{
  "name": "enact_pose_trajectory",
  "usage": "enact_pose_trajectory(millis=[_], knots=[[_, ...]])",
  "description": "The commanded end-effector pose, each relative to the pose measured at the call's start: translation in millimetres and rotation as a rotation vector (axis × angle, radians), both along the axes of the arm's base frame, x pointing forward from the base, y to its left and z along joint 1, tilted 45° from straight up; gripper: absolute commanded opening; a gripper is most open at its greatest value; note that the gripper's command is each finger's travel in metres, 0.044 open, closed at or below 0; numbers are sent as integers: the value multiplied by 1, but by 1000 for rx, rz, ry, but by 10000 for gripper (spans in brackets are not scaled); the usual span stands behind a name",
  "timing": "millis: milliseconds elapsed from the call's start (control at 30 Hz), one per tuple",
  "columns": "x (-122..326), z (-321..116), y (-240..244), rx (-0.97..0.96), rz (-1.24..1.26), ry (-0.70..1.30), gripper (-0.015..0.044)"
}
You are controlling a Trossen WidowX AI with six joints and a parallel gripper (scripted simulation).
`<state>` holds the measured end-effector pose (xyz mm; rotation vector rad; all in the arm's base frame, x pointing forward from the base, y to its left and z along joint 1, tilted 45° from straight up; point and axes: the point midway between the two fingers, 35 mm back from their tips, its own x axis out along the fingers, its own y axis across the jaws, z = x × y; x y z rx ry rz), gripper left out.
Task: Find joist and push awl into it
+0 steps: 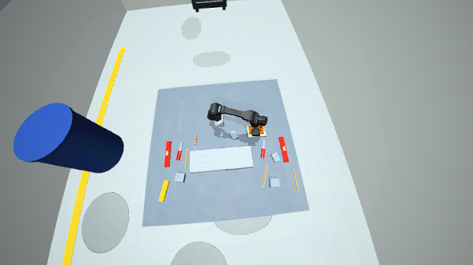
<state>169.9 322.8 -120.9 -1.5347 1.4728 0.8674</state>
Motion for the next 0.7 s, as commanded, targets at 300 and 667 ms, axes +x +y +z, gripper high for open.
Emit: enact_pose_trajectory(millis=[300, 667], knots=[[-38, -34, -3, -40, 83, 76, 0], [-36, -50, -15, -40, 83, 76, 0]])
